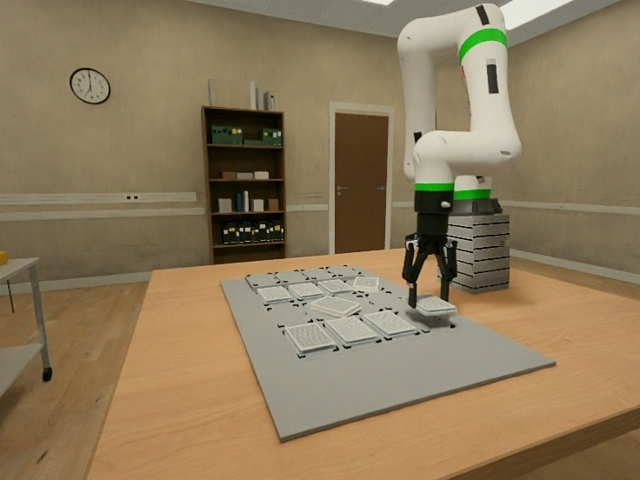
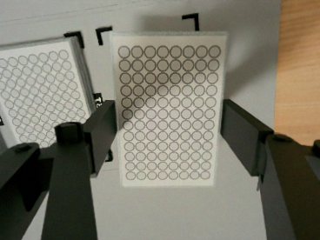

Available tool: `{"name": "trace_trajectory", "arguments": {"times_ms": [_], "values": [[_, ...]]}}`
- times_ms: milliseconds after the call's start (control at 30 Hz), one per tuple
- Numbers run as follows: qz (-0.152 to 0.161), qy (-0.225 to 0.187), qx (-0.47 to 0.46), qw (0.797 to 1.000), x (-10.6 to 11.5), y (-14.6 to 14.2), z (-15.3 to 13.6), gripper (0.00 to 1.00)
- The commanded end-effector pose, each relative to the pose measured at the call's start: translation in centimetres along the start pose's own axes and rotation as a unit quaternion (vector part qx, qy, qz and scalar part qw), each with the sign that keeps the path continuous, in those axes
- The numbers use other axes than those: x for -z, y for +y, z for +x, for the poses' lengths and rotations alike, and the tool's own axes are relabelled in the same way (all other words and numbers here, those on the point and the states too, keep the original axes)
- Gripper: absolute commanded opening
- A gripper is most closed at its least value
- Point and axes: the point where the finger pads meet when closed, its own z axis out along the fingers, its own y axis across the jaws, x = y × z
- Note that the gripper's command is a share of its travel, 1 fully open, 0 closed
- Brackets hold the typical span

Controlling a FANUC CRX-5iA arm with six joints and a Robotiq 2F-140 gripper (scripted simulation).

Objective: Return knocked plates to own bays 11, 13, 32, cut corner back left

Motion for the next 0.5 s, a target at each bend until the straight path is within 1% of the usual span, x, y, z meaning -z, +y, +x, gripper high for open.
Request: {"name": "trace_trajectory", "arguments": {"times_ms": [0,67,467], "values": [[0.001,-0.001,0.048,0.999,0.06,-0.75,0.58,0.1],[0.001,-0.001,0.07,0.998,0.04,-1.11,0.92,0.1],[0.001,-0.001,0.07,0.998,0.02,-1.07,0.87,0.1]]}}
